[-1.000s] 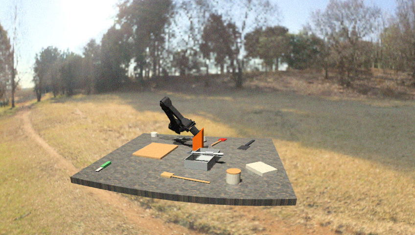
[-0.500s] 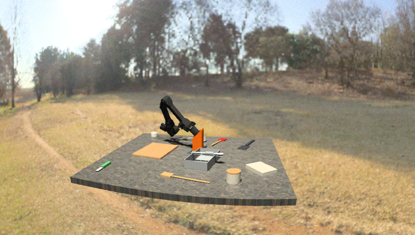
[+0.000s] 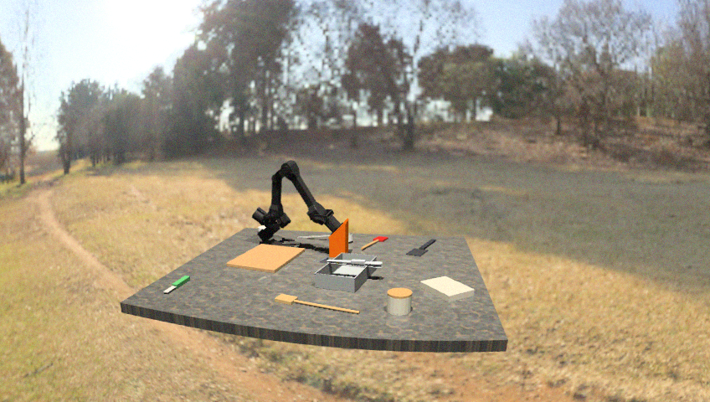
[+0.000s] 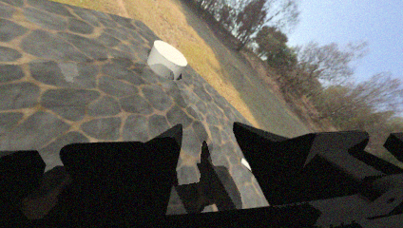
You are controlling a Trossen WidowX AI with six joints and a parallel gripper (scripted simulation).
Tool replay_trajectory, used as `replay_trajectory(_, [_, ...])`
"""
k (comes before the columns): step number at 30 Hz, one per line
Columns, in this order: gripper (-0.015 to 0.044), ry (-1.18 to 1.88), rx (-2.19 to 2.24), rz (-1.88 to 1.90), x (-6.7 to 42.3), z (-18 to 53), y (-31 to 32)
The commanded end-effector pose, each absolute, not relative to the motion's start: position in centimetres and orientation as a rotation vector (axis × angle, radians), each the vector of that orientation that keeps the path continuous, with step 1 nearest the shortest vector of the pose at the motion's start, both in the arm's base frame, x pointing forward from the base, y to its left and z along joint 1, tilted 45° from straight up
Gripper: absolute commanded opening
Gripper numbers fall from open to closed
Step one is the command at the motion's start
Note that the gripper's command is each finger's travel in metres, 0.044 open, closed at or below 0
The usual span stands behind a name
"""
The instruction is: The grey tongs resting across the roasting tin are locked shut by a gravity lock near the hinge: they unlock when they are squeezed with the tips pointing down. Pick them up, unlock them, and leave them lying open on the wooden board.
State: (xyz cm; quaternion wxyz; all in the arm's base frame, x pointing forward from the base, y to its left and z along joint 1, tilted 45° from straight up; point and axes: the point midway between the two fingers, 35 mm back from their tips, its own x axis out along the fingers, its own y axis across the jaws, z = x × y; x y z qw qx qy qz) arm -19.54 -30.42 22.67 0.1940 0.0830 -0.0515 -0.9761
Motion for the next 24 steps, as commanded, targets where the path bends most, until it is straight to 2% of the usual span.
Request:
replay_trajectory(1, [0.026, -0.153, 0.206, -2.608, -16.4, 24.9, -32.7])
replay_trajectory(14, [0.026, -0.164, 0.228, -2.182, -3.0, 27.1, -37.5])
replay_trajectory(24, [0.026, -0.143, 0.27, -1.735, 12.2, 28.1, -37.0])
